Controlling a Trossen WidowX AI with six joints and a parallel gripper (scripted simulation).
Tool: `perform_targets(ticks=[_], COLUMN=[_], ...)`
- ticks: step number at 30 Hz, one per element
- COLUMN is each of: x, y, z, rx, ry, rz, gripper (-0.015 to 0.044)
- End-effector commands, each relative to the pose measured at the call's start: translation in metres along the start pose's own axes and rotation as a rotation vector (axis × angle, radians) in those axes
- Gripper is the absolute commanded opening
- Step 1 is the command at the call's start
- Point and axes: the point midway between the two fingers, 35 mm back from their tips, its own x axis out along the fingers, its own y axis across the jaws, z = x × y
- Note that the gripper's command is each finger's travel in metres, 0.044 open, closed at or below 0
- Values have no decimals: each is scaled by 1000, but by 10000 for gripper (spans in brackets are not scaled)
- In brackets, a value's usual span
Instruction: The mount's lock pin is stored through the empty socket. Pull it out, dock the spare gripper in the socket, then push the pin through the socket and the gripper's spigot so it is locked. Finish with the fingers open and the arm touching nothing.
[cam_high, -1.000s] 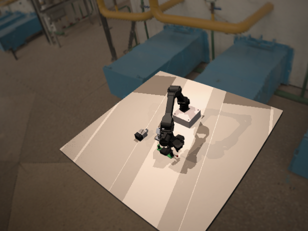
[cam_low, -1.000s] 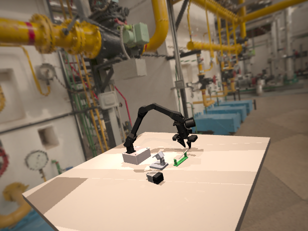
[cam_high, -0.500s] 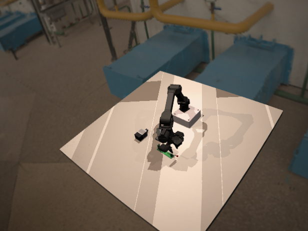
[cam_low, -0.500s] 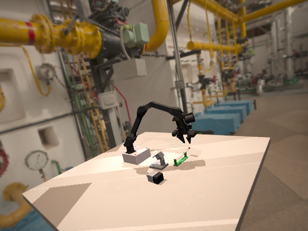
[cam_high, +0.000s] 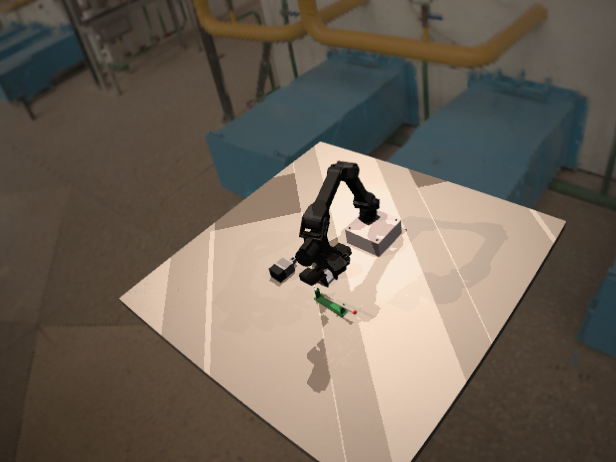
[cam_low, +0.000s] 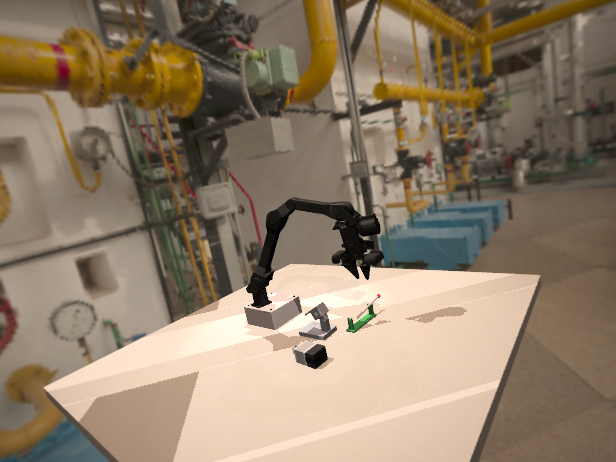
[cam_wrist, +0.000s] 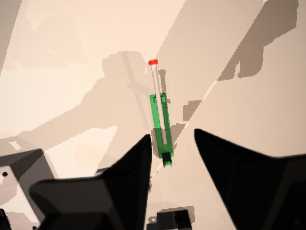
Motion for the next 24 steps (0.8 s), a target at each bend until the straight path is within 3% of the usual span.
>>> perform_targets(ticks=[1,4,10,24], x=[-1,7,66,82], y=[5,4,4,4], z=[-1,-2,-10,-12], rx=[-18,-18,-18,-18], ry=[13,13,13,13], rz=[20,20,20,20], gripper=[180,180,180,180])
